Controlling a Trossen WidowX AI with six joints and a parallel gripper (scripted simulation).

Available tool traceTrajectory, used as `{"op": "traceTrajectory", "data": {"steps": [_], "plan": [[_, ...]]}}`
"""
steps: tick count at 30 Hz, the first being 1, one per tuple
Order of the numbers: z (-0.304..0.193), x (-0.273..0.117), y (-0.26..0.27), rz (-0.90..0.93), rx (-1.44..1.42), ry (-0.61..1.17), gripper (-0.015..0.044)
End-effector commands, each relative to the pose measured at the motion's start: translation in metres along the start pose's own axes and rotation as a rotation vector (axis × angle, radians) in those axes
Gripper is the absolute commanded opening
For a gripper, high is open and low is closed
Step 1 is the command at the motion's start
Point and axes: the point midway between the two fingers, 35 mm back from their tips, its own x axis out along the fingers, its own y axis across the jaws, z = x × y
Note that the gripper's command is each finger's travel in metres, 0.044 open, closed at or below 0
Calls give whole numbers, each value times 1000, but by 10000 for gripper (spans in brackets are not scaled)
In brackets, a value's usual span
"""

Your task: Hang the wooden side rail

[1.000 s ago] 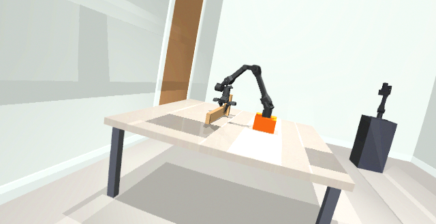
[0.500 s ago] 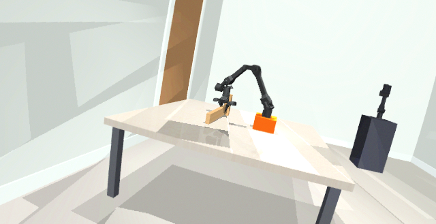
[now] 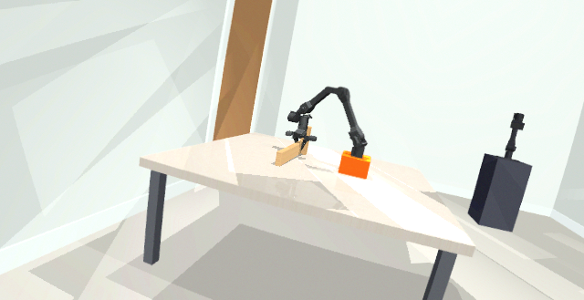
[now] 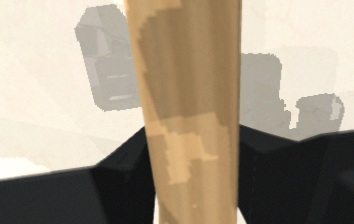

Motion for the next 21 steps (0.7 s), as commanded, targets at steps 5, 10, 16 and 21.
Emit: {"op": "traceTrajectory", "data": {"steps": [5, 10, 16, 21], "plan": [[-2, -3, -4, -7, -5, 4, 0], [-3, -3, -4, -8, -5, 4, 0], [-3, -3, -5, -8, -5, 4, 0], [-3, -3, -5, -8, -5, 4, 0]]}}
